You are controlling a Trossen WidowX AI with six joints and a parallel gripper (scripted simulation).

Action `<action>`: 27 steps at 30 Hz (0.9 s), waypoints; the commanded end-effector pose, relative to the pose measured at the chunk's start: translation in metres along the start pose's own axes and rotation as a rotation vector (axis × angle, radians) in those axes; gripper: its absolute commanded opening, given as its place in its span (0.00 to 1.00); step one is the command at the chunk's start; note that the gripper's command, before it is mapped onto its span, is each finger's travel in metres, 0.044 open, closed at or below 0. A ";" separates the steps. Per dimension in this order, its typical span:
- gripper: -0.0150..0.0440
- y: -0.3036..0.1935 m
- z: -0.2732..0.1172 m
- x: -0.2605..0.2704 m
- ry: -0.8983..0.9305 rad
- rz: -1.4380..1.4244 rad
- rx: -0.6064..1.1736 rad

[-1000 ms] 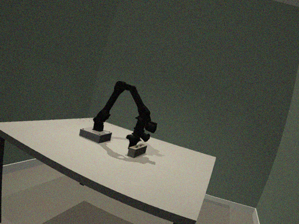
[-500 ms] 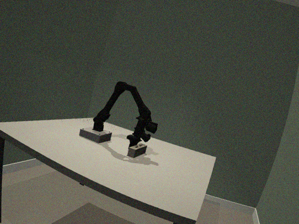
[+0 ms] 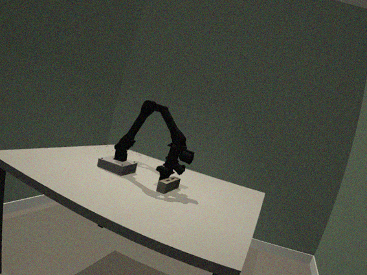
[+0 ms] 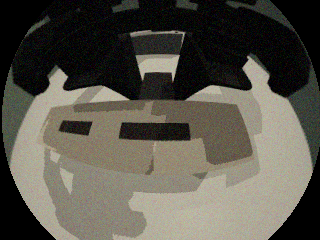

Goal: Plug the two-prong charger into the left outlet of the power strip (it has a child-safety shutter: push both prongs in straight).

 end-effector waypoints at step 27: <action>0.88 0.000 0.000 0.000 0.000 0.000 0.000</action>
Point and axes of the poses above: the point midway between the two fingers, 35 mm back from their tips, its own z axis out along the fingers, its own x axis across the jaws, y = z × x, the point moved 9 cm from there along -z, back along the fingers
